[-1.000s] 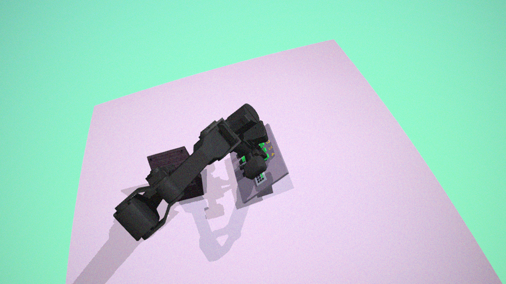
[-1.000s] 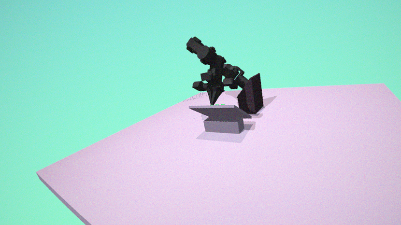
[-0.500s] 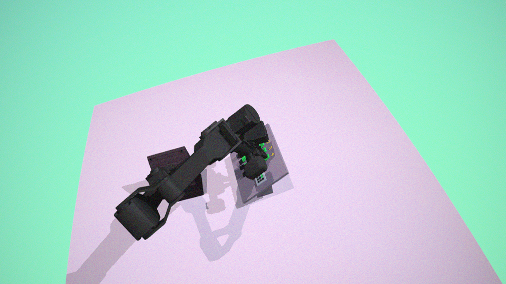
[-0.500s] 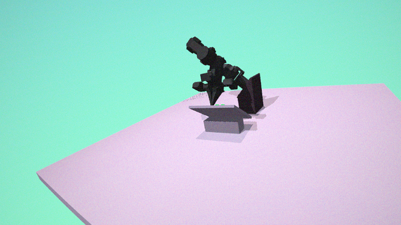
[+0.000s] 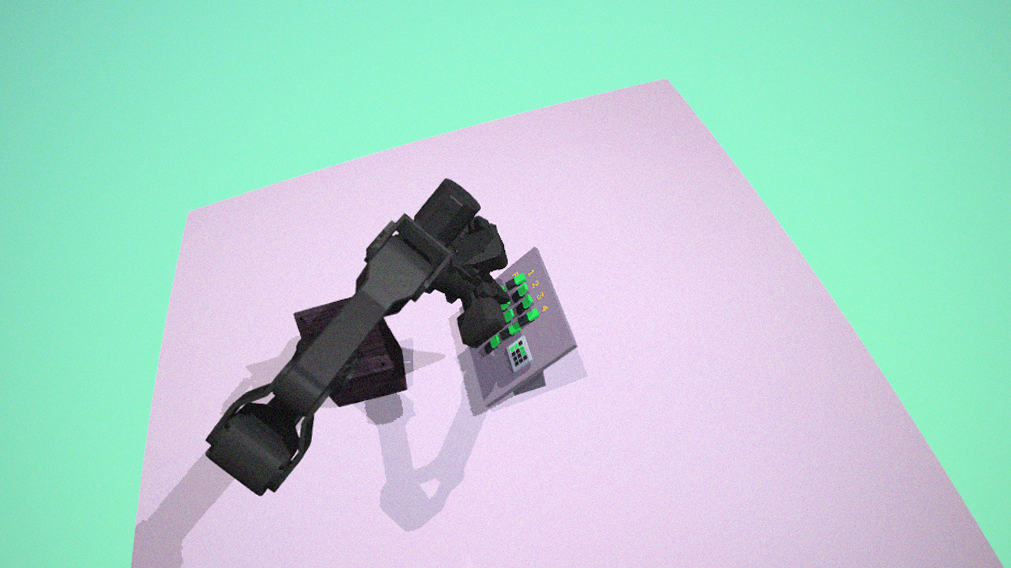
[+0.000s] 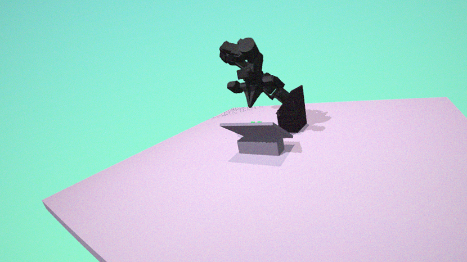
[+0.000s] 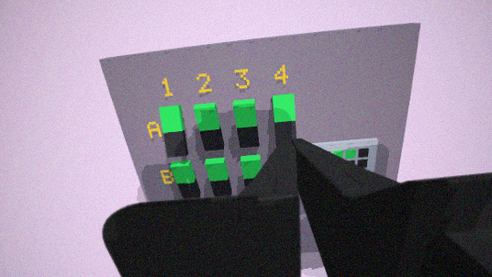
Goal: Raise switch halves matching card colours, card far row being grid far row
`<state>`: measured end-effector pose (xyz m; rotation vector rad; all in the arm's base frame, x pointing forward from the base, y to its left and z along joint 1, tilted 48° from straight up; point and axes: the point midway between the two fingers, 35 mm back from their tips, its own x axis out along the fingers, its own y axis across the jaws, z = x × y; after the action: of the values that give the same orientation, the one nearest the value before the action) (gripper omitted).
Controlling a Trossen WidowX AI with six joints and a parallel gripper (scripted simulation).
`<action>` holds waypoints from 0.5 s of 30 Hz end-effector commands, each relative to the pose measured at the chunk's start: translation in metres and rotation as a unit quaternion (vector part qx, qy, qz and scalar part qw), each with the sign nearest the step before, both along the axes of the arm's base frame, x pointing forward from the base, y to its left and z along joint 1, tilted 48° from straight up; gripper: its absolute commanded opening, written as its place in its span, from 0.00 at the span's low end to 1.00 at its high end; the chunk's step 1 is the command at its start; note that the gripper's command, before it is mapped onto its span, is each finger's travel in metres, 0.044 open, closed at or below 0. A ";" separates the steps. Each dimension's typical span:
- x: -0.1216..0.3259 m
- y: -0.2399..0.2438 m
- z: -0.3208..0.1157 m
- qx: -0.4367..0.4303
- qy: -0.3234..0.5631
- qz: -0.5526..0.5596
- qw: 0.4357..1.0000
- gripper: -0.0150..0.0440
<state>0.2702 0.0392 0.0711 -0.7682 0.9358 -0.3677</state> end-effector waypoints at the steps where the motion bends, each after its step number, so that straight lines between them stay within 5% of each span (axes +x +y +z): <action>1: -0.005 0.003 0.004 -0.003 -0.003 -0.003 1.000 0.25; 7: -0.039 0.019 -0.046 -0.002 -0.003 -0.003 1.000 0.25; 15: -0.019 -0.002 -0.065 -0.003 0.005 -0.012 1.000 0.25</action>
<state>0.2480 0.0484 0.0152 -0.7553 0.9373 -0.3815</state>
